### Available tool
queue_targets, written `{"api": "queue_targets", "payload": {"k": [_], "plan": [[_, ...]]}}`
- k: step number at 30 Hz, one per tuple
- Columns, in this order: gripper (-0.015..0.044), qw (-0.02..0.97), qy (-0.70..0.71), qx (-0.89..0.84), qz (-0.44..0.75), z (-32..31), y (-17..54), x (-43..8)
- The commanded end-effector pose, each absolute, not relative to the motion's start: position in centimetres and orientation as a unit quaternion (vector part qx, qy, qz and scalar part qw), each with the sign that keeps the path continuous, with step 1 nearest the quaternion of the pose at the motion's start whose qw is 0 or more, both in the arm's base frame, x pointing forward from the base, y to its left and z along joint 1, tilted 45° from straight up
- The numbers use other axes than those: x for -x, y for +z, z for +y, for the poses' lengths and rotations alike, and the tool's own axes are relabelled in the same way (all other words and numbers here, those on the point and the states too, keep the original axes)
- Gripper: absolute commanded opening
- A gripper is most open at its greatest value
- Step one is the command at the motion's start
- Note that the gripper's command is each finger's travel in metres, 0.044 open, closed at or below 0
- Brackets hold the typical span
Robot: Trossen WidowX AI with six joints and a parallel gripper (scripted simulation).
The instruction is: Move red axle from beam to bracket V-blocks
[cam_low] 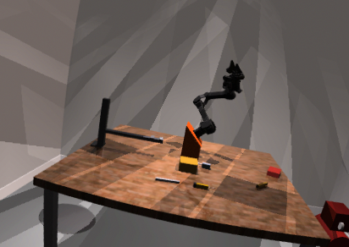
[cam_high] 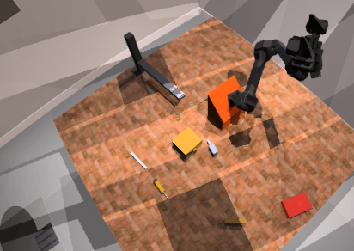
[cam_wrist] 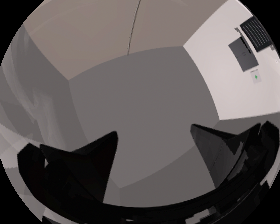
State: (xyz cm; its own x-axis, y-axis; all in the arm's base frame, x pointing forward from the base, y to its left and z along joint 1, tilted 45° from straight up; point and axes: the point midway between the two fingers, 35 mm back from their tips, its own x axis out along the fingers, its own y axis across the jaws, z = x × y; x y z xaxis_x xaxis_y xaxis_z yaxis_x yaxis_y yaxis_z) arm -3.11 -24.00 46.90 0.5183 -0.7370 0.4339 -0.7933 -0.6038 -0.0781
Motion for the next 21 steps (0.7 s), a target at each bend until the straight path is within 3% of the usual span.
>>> {"api": "queue_targets", "payload": {"k": [1,7,15,18,21], "plan": [[0.0426,0.065,0.217,-0.869,-0.440,-24.1,47.0,3.1],[0.0440,0.088,0.220,-0.865,-0.443,-24.1,48.2,2.8],[0.0440,0.333,0.195,-0.795,-0.468,-18.0,52.5,0.5],[0.0440,0.361,0.209,-0.778,-0.469,-16.7,53.2,0.3],[0.0440,0.450,0.197,-0.735,-0.467,-13.9,54.4,-1.2]]}}
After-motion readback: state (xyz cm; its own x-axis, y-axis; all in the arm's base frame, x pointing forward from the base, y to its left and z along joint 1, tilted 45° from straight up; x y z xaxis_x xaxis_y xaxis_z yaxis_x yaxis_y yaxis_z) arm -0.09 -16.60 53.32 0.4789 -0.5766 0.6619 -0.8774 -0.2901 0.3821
